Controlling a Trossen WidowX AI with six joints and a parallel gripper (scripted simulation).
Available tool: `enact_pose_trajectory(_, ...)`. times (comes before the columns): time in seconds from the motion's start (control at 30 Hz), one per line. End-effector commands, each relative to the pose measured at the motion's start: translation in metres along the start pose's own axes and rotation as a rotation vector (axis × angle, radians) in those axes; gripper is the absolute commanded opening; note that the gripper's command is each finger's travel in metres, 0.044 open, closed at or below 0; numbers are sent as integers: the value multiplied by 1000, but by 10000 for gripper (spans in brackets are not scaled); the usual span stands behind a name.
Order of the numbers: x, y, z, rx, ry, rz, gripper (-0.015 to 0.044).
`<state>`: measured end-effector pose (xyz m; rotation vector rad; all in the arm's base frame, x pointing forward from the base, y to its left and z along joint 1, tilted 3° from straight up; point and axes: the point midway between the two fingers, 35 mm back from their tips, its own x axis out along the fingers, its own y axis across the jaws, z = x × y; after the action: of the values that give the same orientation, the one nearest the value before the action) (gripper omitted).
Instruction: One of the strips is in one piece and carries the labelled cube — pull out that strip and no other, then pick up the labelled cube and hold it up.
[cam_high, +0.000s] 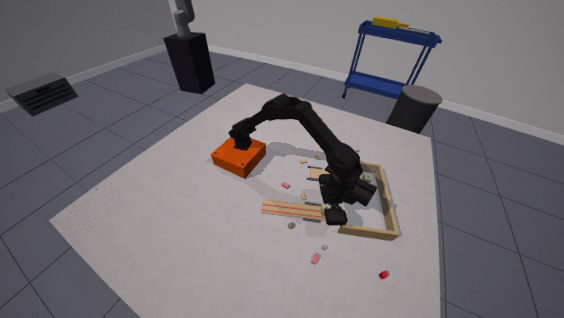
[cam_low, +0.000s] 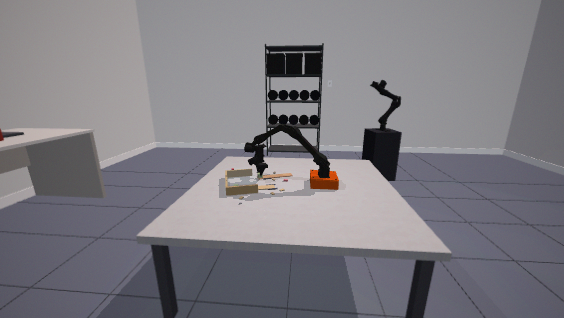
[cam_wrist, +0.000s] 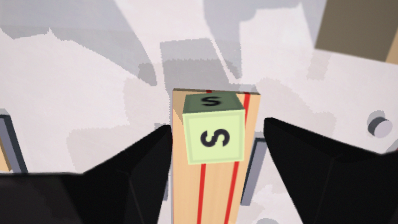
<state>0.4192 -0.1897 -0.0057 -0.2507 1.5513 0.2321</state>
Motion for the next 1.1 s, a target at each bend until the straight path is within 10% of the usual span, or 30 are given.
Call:
enact_pose_trajectory(0.0,9,2,-1,4,4,7,250)
enact_pose_trajectory(0.3,17,2,-1,4,4,7,250)
enact_pose_trajectory(0.8,11,-1,-2,14,-3,0,0)
enact_pose_trajectory(1.07,-8,14,-19,18,-3,2,0)
